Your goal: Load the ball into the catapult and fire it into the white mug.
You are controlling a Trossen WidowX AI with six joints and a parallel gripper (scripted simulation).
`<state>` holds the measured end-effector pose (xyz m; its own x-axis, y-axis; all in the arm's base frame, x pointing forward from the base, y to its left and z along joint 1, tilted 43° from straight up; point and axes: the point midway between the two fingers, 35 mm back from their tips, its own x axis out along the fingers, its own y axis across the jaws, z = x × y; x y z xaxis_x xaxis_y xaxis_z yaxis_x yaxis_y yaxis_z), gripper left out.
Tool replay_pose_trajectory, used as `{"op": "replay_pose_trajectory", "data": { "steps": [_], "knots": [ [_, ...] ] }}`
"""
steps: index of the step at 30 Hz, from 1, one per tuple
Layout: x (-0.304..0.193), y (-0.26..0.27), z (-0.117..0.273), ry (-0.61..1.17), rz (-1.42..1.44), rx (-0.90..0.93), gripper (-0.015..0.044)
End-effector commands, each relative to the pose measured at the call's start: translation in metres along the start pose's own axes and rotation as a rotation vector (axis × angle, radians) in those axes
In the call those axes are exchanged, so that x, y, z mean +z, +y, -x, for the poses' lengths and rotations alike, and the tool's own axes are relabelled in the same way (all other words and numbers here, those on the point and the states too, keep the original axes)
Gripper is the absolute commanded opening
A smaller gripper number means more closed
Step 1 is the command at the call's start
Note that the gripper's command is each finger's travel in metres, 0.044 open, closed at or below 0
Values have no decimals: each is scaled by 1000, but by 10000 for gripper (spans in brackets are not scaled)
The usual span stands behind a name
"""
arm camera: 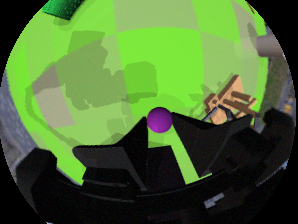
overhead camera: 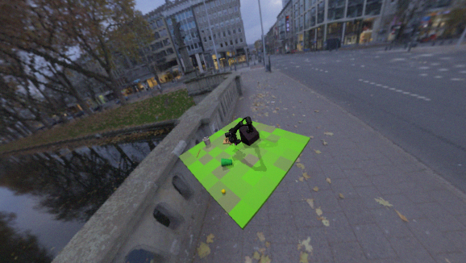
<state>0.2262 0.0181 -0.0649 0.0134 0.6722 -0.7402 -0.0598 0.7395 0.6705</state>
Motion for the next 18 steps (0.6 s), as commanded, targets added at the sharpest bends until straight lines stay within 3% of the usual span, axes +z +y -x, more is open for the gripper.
{"op": "replay_pose_trajectory", "data": {
  "steps": [1,9,18],
  "knots": [
    [1,1,28,-2,6,-7,0],
    [-6,8,73,-1,8,2,0],
    [-8,-5,74,21,-67,8,0]
  ]
}}
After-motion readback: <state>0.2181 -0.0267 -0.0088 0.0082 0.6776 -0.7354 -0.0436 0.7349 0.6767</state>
